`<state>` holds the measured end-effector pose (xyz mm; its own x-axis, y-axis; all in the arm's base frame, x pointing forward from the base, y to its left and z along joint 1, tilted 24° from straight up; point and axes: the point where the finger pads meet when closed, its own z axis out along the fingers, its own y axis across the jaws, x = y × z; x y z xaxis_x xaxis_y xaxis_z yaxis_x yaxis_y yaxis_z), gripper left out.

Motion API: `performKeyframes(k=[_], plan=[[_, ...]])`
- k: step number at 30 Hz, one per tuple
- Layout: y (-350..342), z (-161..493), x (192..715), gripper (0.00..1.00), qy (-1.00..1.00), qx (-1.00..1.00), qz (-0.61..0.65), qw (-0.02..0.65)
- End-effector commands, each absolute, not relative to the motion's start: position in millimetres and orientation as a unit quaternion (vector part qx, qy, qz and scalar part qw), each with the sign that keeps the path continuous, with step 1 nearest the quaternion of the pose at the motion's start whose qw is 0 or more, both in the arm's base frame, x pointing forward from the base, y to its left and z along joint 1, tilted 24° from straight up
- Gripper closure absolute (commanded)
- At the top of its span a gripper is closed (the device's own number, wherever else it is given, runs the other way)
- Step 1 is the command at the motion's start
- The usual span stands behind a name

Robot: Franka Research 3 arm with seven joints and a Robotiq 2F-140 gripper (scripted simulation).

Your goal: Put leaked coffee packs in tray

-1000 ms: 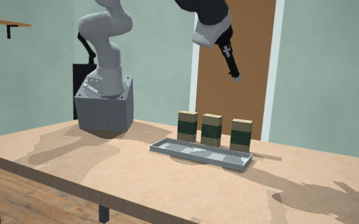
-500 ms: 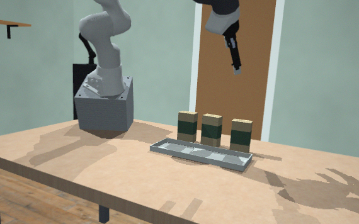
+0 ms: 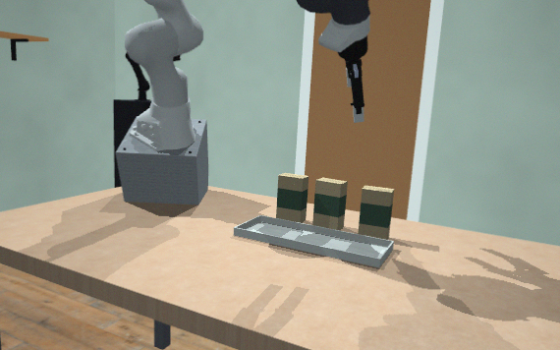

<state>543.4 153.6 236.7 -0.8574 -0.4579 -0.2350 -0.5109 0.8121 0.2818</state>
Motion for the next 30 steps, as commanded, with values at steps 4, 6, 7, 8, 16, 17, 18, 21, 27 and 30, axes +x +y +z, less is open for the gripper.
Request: performKeyframes(k=[4,6,7,8,16,17,18,21,27,30], plan=[[163,213,537,0.0,0.976,-0.172,0.117,0.072],[163,213,537,0.0,0.976,-0.172,0.117,0.072],[167,202,530,0.0,0.979,-0.164,0.102,0.07],[168,197,527,0.0,0.98,-0.161,0.095,0.068],[171,167,507,0.0,0.987,-0.14,0.052,0.064],[171,163,504,0.0,0.987,-0.137,0.046,0.064],[171,159,502,0.0,0.988,-0.135,0.041,0.064],[170,149,494,0.0,0.99,-0.127,0.025,0.063],[164,128,480,0.0,0.992,-0.112,-0.007,0.064],[160,119,474,0.0,0.992,-0.106,-0.022,0.065]])
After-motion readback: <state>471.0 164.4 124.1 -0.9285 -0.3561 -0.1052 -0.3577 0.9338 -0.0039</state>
